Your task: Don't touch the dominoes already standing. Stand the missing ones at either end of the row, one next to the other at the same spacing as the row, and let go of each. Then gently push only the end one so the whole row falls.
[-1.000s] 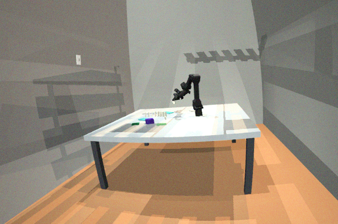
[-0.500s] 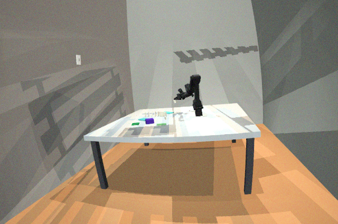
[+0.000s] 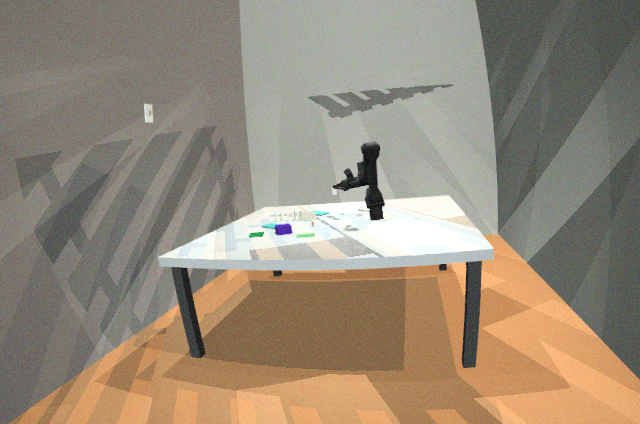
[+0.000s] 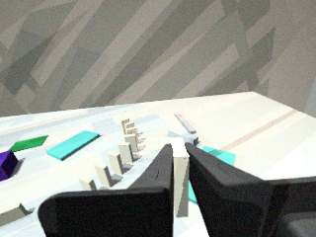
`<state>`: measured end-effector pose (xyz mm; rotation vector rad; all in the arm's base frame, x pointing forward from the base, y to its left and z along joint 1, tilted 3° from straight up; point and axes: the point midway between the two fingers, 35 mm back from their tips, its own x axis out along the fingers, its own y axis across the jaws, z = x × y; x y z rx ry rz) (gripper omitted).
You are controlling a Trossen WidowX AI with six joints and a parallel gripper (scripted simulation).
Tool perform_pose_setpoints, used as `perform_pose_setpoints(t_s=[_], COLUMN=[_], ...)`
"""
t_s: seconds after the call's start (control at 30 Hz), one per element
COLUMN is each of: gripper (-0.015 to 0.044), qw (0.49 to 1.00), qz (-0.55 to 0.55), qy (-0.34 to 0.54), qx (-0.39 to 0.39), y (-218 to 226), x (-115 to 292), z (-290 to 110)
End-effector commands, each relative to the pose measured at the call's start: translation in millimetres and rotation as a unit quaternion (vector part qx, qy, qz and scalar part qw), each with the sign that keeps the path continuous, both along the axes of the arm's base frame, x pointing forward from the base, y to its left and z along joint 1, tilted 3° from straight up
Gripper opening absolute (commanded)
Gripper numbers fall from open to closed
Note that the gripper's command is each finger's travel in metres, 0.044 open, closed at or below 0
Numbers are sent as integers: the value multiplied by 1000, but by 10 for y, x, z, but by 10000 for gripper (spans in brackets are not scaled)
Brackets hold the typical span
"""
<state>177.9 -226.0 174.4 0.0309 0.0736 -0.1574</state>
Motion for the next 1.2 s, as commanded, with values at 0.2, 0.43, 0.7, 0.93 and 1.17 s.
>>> perform_pose_setpoints(t_s=[0.2, 0.43, 0.7, 0.93, 1.17], gripper=[26, 26, 26, 26, 26], qw=[999, 999, 999, 999, 999], qz=[22, 22, 22, 26, 30], qy=[-17, -17, -17, -15, -14], qx=[-21, -21, -21, -24, -27], y=[204, 204, 203, 152, 110], x=[-85, -85, -84, -63, -39], z=[-26, -26, -29, -148, -286])
